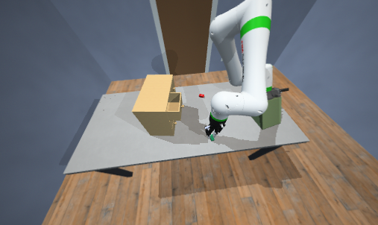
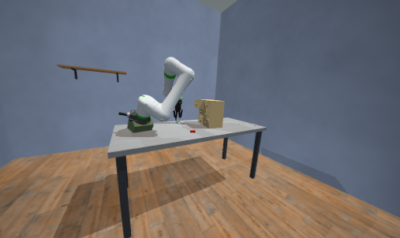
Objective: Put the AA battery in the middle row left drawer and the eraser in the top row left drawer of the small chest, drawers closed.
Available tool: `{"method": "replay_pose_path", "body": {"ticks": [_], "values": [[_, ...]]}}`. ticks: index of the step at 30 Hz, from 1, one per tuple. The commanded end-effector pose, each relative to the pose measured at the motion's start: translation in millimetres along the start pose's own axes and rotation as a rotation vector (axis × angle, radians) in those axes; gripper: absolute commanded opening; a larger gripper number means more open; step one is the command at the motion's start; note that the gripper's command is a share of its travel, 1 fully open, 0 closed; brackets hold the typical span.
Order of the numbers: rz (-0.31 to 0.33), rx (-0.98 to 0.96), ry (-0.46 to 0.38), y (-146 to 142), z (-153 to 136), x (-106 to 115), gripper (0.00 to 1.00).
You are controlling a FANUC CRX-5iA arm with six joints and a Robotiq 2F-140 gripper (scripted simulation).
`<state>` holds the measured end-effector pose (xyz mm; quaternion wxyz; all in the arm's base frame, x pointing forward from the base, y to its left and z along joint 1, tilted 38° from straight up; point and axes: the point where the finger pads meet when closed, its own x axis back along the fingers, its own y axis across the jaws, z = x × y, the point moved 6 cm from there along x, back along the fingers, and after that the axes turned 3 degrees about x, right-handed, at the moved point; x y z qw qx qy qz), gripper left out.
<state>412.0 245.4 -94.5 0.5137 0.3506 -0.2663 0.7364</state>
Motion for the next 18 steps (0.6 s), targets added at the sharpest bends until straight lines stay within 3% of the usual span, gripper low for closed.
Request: {"method": "replay_pose_path", "body": {"ticks": [1, 2, 18], "values": [[0.0, 0.0, 0.0, -0.1, -0.1, 0.2, 0.23], [0.0, 0.0, 0.0, -0.1, -0.1, 0.2, 0.11], [0.0, 0.0, 0.0, -0.1, -0.1, 0.2, 0.11]]}}
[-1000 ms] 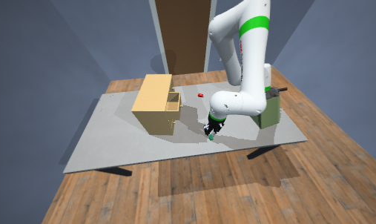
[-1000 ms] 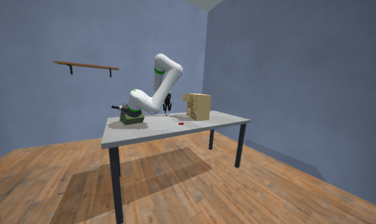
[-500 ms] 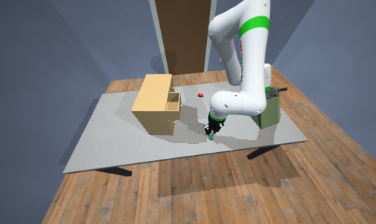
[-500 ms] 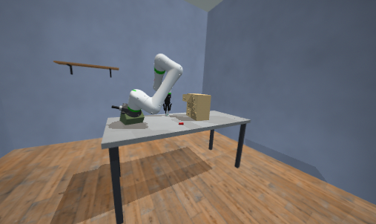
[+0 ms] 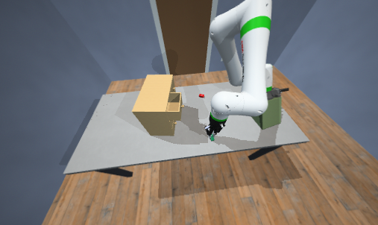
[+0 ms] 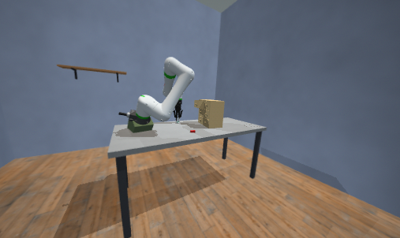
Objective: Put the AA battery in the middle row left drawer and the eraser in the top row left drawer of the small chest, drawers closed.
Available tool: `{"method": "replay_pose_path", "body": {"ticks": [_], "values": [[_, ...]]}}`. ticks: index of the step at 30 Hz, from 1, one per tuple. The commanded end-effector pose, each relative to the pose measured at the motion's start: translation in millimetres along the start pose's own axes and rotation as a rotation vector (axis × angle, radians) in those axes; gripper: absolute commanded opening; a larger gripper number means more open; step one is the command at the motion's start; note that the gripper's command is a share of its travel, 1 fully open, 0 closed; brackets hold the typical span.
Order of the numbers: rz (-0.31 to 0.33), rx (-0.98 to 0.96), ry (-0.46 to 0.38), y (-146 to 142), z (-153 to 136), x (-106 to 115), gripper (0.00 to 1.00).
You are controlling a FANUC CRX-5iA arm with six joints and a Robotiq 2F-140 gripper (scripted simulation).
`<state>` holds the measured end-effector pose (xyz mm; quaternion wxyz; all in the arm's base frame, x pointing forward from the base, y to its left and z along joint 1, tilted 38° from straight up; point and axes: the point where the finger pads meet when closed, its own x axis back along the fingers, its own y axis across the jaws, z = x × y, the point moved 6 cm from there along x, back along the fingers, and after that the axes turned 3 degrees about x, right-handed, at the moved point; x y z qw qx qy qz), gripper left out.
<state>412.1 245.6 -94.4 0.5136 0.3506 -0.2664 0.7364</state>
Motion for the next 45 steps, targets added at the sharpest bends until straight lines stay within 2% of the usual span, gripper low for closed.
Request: {"method": "replay_pose_path", "body": {"ticks": [1, 8, 10, 15, 18, 30, 33, 36, 37, 38, 40, 42, 45], "values": [[0.0, 0.0, 0.0, 0.0, -0.1, 0.1, 0.11], [0.0, 0.0, 0.0, 0.0, -0.1, 6.0, 0.11], [0.0, 0.0, 0.0, 0.0, -0.1, 21.5, 0.11], [0.0, 0.0, 0.0, 0.0, -0.1, 79.4, 0.11], [0.0, 0.0, 0.0, 0.0, -0.1, 98.2, 0.11], [0.0, 0.034, 0.0, -1.3, 3.1, 100.2, 0.11], [0.0, 0.15, -0.001, -5.4, 14.1, 100.6, 0.11], [0.0, 0.354, -0.003, -12.2, 33.7, 101.1, 0.11], [0.0, 0.354, -0.003, -12.2, 33.7, 101.1, 0.11], [0.001, 0.436, -0.003, -14.7, 41.8, 101.2, 0.11], [0.001, 0.436, -0.003, -14.7, 41.8, 101.2, 0.11], [0.001, 0.604, -0.003, -19.7, 59.3, 101.3, 0.11], [0.001, 0.706, -0.003, -22.1, 68.4, 101.3, 0.11]]}}
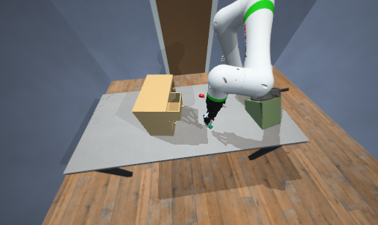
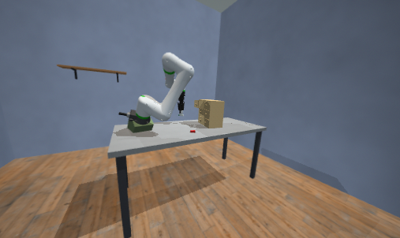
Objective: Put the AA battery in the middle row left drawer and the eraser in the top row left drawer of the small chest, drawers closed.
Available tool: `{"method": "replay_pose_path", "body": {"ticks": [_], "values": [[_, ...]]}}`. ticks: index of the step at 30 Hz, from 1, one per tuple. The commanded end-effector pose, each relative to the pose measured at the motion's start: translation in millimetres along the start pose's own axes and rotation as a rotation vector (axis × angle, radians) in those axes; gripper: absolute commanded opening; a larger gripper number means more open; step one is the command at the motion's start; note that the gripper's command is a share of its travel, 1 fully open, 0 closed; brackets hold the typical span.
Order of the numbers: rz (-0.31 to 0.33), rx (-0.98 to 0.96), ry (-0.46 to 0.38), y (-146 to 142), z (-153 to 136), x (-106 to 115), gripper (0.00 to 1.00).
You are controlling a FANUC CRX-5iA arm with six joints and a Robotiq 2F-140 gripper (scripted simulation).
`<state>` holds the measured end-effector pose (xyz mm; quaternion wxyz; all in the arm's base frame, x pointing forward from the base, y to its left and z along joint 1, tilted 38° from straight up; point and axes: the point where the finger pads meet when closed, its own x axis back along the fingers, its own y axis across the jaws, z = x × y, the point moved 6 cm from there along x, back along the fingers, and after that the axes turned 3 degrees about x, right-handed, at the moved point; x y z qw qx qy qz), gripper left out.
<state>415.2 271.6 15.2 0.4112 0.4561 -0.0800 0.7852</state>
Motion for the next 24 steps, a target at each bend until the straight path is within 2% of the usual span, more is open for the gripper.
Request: {"method": "replay_pose_path", "body": {"ticks": [1, 6, 10, 12, 16, 24], "values": [[-0.006, 0.22, -0.022, 3.2, 21.1, 0.1, 0.11], [-0.003, 0.48, -0.022, 10.2, 47.0, -0.6, 0.11], [-0.002, 0.624, -0.022, 14.7, 61.2, -1.2, 0.11], [-0.002, 0.624, -0.022, 14.7, 61.2, -1.2, 0.11], [-0.001, 0.798, -0.022, 20.6, 78.3, -2.0, 0.11], [-0.001, 0.832, -0.021, 21.8, 81.6, -1.9, 0.11]]}}
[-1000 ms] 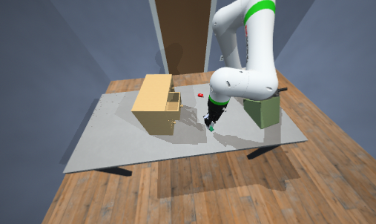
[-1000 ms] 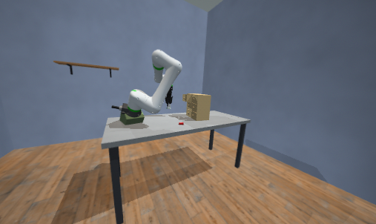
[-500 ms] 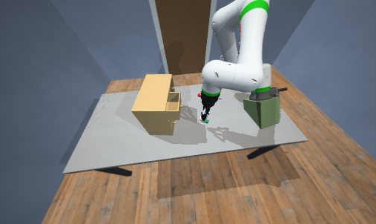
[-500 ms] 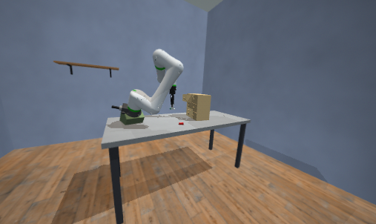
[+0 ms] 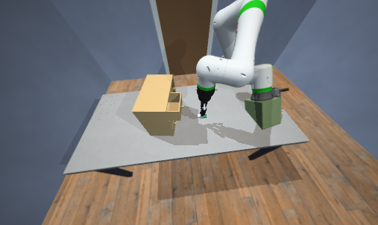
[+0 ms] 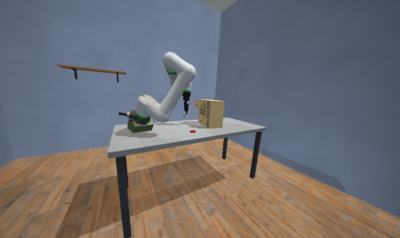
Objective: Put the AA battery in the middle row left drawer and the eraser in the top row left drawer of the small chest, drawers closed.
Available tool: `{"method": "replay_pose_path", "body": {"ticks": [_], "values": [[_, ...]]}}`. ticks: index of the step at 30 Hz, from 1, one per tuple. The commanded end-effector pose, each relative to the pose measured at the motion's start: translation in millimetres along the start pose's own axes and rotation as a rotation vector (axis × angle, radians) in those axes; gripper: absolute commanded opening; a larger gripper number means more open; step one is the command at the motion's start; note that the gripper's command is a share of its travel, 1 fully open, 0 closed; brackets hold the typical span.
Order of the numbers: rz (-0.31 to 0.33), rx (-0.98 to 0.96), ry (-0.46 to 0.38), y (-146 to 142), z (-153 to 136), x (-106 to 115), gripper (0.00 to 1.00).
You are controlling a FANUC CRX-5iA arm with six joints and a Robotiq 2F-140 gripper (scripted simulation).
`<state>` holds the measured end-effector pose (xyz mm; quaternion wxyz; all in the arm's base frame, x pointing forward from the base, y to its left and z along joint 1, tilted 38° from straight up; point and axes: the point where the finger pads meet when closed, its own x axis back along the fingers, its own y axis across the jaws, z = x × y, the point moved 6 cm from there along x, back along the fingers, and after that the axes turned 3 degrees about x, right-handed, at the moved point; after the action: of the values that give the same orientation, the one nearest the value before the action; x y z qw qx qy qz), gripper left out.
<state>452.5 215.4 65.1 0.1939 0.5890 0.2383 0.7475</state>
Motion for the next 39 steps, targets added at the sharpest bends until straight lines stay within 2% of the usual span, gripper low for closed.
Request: {"method": "replay_pose_path", "body": {"ticks": [1, 10, 22, 37, 39], "values": [[0.002, 0.007, -0.004, 0.3, 0.7, 0.8, 0.11], [0.002, 0.008, -0.005, 0.3, 0.7, 6.3, 0.11], [0.002, 0.008, -0.005, 0.4, 0.9, 30.7, 0.11], [0.002, 0.008, -0.005, 0.6, 1.4, 102.0, 0.11], [0.002, 0.008, -0.005, 0.6, 1.4, 102.0, 0.11]]}}
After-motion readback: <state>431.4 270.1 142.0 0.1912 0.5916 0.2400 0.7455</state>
